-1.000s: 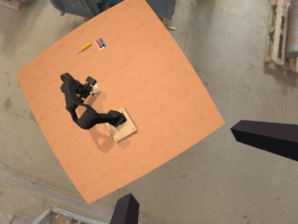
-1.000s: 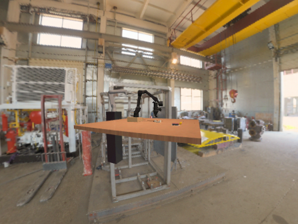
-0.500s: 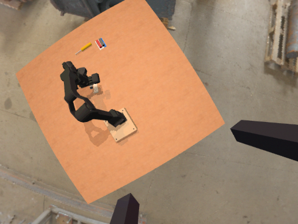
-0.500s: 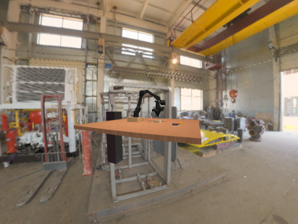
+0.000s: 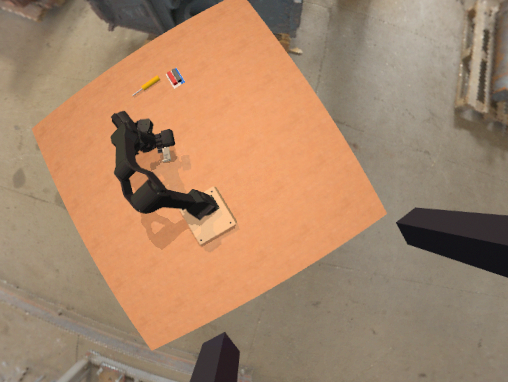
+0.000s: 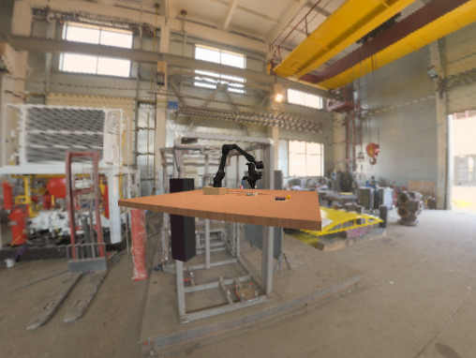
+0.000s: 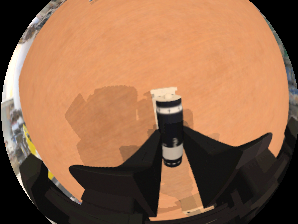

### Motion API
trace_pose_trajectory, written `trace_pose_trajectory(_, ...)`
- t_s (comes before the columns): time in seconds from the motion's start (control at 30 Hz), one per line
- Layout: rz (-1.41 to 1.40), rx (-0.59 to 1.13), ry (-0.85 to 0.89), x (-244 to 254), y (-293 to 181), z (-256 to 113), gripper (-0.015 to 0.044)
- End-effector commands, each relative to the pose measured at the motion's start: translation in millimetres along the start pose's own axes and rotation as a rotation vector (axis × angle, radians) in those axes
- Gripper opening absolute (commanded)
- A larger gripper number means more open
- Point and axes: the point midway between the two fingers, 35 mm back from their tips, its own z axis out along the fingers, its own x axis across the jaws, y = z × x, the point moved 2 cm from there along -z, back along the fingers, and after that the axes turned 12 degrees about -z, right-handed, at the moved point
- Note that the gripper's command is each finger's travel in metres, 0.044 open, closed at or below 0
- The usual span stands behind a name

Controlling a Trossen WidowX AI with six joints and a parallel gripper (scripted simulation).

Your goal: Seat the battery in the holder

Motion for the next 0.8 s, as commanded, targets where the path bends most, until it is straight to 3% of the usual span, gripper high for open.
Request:
trace_pose_trajectory(0.0, 0.0, -0.05, -0.014, 0, -2, 9, 0.0063)
trace_pose_trajectory(0.77, -0.008, -0.23, -0.051, 2, -9, 31, 0.0063)
